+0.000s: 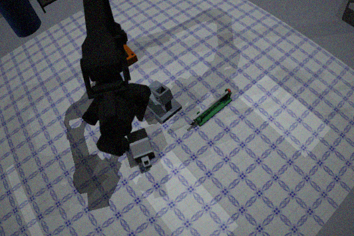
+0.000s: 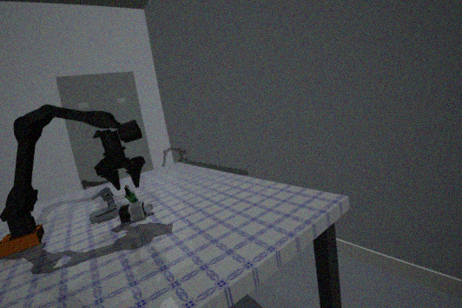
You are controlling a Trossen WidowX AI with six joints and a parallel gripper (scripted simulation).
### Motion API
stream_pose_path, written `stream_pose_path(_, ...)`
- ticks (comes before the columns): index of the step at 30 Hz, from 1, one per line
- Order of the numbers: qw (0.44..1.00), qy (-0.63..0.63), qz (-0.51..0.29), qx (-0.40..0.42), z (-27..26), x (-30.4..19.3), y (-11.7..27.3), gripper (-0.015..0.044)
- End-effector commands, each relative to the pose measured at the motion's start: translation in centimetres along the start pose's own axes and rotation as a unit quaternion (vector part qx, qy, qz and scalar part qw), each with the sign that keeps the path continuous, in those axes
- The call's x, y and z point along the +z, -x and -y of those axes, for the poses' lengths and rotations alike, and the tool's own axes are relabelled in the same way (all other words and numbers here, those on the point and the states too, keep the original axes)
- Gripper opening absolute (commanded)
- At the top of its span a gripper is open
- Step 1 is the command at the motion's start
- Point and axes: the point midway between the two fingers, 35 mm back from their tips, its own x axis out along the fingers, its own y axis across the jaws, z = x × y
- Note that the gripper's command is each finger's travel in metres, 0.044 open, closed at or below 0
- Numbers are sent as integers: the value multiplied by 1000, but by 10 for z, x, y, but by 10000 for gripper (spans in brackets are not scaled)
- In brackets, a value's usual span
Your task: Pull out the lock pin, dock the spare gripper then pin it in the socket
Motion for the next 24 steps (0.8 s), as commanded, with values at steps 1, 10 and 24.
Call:
stream_pose_path(1, 921, 381, -24, 74, -1, -2, 9, 440)
stream_pose_path(10, 763, 632, 0, 135, -1, -2, 14, 440)
stream_pose_path(24, 447, 871, 82, 187, 0, -1, 21, 440)
